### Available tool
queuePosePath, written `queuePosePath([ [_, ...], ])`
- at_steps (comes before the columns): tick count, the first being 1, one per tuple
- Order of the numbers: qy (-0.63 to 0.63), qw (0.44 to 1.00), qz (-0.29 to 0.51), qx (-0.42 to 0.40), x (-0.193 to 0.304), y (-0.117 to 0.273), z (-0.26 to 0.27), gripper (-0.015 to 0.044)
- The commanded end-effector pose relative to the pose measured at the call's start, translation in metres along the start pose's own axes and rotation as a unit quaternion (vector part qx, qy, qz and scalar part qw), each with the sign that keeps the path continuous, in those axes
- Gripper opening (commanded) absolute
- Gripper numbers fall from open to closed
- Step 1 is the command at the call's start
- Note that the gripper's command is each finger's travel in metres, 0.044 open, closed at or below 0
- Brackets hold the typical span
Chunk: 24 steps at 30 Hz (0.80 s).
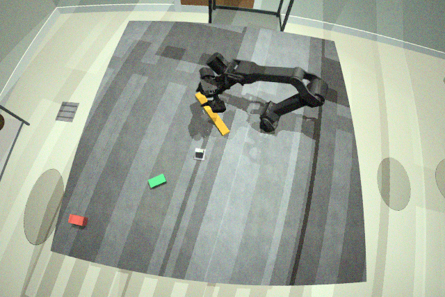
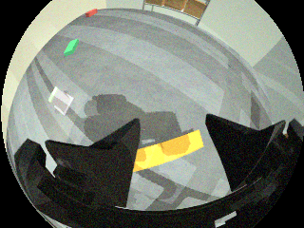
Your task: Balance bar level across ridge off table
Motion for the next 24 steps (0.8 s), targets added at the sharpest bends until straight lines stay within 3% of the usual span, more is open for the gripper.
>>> queuePosePath([
  [1, -0.070, 0.997, 0.030, -0.003, -0.005, -0.001, -0.002, 0.0315],
  [24, -0.396, 0.896, 0.198, 0.041, -0.017, -0.010, -0.006, 0.0315],
])
Point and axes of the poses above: the point midway between the two fingers, 35 mm back from their tips, its own y axis back along the fingers, its own z axis across the jaws, x = y × z, the point moved 7 cm from there along y, back along the fingers, and after that the axes turned 8 degrees about -y, right-handed, at the moved point
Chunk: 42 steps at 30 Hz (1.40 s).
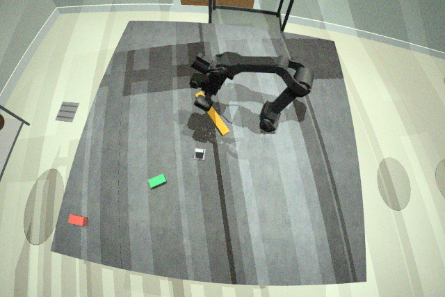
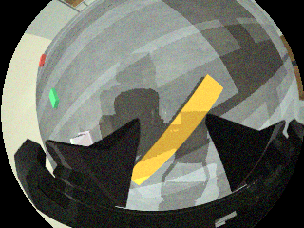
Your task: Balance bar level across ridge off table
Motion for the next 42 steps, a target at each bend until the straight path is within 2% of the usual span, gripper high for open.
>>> queuePosePath([
  [1, -0.062, 0.998, 0.024, 0.019, -0.004, 0.001, 0.002, 0.0315],
  [21, -0.318, 0.931, 0.108, 0.142, -0.013, 0.002, 0.009, 0.0315],
  [28, -0.325, 0.928, 0.109, 0.147, -0.013, 0.001, 0.009, 0.0315],
  [37, -0.325, 0.928, 0.109, 0.147, 0.000, -0.039, 0.000, 0.0315],
  [42, -0.325, 0.928, 0.109, 0.147, 0.000, -0.041, 0.000, 0.0315],
])
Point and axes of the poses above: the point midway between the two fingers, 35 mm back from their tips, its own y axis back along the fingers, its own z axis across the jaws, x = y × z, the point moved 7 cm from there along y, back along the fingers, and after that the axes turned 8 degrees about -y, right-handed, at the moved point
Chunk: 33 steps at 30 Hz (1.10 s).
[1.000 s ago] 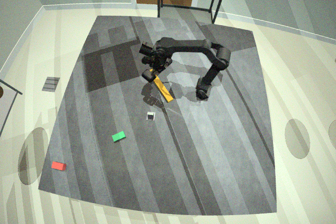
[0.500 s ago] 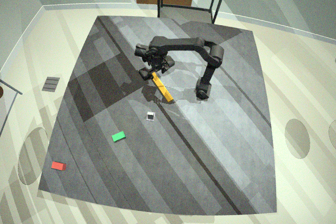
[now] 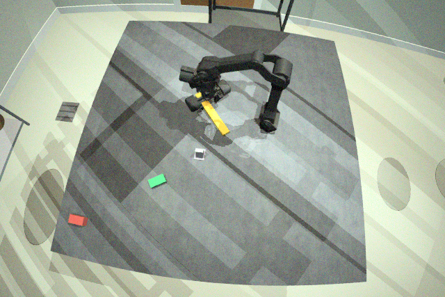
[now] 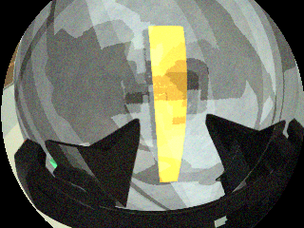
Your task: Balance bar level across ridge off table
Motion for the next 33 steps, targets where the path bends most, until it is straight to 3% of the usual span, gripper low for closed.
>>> queuePosePath([
  [1, -0.002, 1.000, -0.005, -0.003, -0.001, -0.003, 0.000, 0.0315],
  [32, -0.002, 1.000, -0.005, -0.003, -0.001, -0.028, 0.000, 0.0315],
  [33, 0.000, 1.000, -0.003, -0.003, 0.000, -0.028, 0.000, 0.0289],
])
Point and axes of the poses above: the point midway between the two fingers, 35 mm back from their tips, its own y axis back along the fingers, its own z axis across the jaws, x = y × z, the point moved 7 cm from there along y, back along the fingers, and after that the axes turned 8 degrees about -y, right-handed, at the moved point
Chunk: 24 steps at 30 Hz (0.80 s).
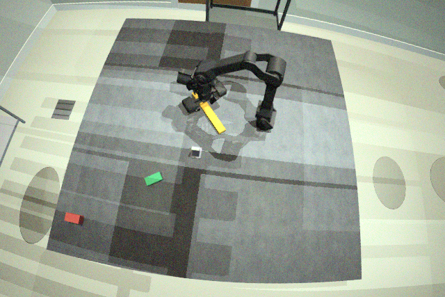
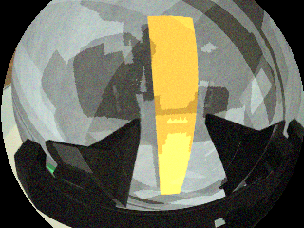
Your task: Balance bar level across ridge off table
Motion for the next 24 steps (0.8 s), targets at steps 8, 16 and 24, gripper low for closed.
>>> queuePosePath([
  [8, 0.000, 1.000, 0.000, 0.000, 0.000, 0.000, 0.000, 0.0118],
  [16, 0.000, 1.000, 0.000, 0.000, 0.000, 0.004, 0.001, 0.0006],
  [24, 0.000, 1.000, -0.001, 0.000, -0.002, 0.024, 0.003, 0.0000],
])
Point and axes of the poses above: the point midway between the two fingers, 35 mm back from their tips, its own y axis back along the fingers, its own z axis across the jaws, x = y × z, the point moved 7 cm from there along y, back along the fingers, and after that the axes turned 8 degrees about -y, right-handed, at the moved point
